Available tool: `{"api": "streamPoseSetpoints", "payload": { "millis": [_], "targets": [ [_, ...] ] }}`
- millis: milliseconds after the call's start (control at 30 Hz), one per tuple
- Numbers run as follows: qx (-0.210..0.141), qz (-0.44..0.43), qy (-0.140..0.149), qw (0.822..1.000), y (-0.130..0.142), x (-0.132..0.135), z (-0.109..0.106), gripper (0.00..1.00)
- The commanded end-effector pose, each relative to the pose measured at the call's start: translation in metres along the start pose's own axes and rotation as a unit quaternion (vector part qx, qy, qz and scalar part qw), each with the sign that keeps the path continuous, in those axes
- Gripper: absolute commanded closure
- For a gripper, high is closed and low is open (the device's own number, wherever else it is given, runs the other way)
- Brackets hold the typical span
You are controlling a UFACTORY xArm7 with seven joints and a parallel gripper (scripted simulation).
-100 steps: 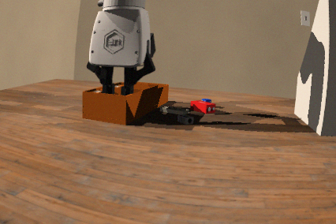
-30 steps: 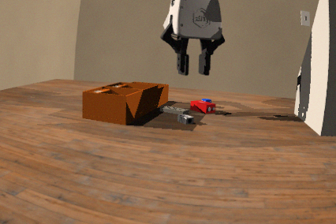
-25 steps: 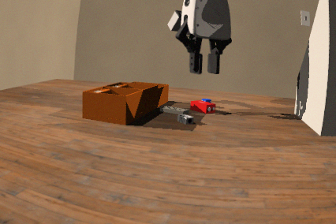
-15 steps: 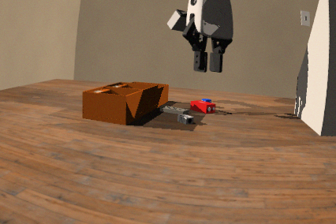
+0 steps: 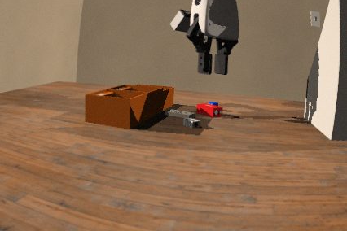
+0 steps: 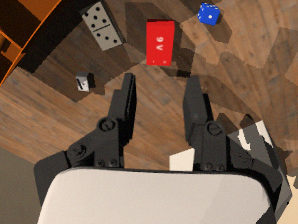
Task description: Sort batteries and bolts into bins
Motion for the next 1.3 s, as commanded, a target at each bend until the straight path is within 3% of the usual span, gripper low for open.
{"api": "streamPoseSetpoints", "payload": {
  "millis": [0, 900, 1267],
  "targets": [
    [0.001, 0.000, -0.002, 1.000, 0.000, -0.002, -0.001, 0.58],
    [0.001, 0.000, -0.002, 1.000, 0.000, -0.002, -0.001, 0.58],
    [0.001, 0.000, -0.002, 1.000, 0.000, -0.003, 0.035, 0.58]
  ]
}}
Point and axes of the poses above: the point where the finger pads meet when closed, its own z axis out along the fingers, its own x axis across the jaws, y = z × x, the point moved 9 cm from there along -z, back along the fingers, and after that the axes turned 2 degrees about -z, right-handed, at the moved point
